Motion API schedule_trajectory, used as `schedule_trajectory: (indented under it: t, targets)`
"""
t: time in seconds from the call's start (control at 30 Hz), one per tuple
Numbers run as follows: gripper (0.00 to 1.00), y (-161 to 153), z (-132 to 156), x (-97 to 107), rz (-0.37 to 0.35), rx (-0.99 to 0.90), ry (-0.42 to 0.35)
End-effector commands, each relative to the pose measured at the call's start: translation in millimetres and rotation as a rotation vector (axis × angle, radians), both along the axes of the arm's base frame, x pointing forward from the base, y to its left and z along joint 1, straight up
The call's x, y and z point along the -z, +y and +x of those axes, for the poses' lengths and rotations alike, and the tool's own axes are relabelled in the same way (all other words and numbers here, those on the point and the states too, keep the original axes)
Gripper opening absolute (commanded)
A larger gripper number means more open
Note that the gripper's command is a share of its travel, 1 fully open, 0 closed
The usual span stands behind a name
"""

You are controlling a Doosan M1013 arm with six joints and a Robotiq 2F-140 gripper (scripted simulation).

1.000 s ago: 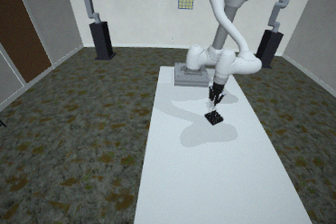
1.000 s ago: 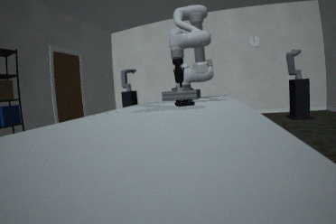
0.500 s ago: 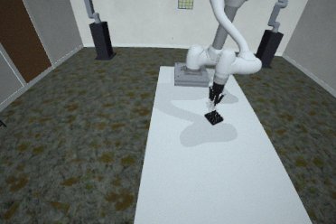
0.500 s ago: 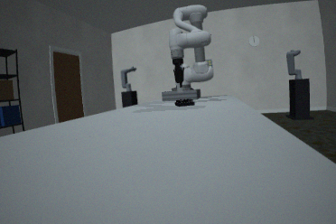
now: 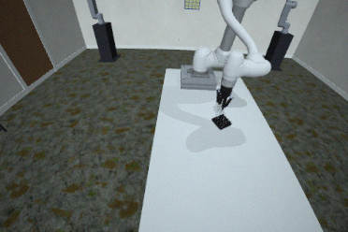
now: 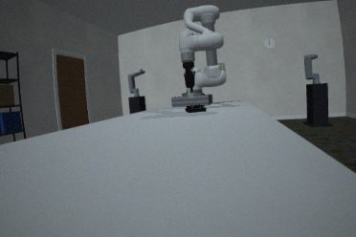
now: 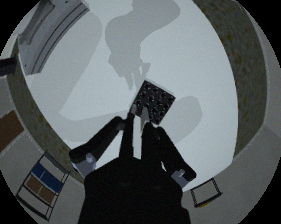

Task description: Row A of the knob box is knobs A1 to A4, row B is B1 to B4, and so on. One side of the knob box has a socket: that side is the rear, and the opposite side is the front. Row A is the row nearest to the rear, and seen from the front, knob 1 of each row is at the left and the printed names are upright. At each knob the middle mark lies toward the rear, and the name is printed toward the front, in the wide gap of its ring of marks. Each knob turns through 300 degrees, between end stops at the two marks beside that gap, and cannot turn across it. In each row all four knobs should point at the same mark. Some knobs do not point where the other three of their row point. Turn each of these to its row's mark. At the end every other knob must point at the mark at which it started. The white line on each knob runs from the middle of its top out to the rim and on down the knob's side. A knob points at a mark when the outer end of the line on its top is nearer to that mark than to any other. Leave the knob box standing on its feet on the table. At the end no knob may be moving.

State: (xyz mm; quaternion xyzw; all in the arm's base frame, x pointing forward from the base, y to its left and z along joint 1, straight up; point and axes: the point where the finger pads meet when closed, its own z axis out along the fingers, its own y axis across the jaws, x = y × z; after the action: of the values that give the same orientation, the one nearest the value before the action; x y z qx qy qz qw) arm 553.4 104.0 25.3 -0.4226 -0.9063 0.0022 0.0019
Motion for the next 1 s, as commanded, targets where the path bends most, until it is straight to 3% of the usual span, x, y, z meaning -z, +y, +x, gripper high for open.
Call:
schedule_trajectory:
  t: [0.0, 0.97]
  targets:
    - [0.12, 0, 0, 0, 0.0, 0.0, 0.0]
    - [0.12, 0, 0, 16, 0.001, -0.03, 0.0]
